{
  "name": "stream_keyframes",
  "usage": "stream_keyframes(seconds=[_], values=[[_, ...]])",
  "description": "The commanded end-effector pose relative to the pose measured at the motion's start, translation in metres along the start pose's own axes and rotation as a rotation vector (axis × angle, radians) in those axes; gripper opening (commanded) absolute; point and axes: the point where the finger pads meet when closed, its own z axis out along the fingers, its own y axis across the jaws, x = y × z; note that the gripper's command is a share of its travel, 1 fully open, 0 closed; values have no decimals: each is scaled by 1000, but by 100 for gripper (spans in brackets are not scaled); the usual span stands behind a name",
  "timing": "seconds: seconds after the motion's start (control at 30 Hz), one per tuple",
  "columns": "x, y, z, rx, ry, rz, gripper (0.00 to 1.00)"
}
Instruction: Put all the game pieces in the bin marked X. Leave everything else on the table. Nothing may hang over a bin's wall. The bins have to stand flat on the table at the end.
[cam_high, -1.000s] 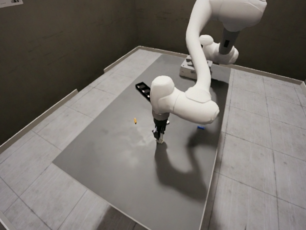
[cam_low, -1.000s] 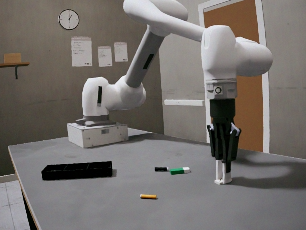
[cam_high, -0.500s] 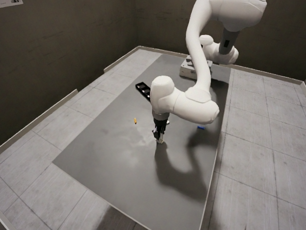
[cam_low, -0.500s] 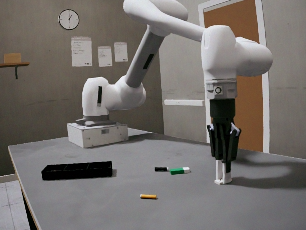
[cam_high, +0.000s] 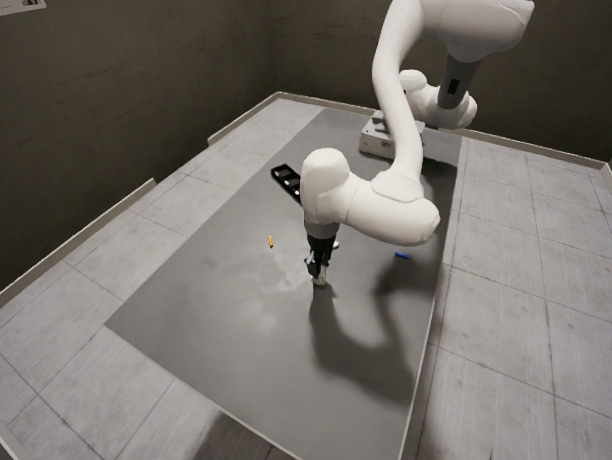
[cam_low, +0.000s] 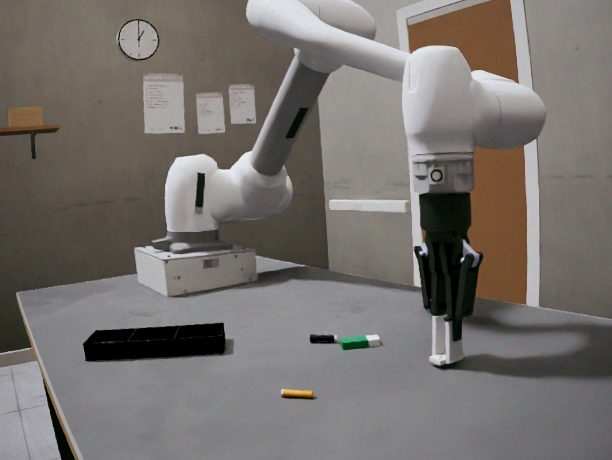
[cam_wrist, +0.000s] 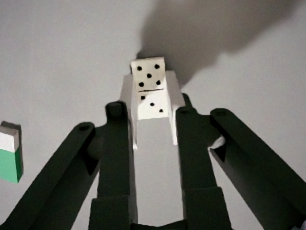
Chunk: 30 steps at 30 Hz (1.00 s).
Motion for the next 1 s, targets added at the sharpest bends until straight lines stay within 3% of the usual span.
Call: stream_keyframes(seconds=[0.0,0.5,0.97], values=[[0,1,-10,-2,1,0,21],[0,1,-54,-2,1,0,21],[0,1,-46,-2,1,0,21]])
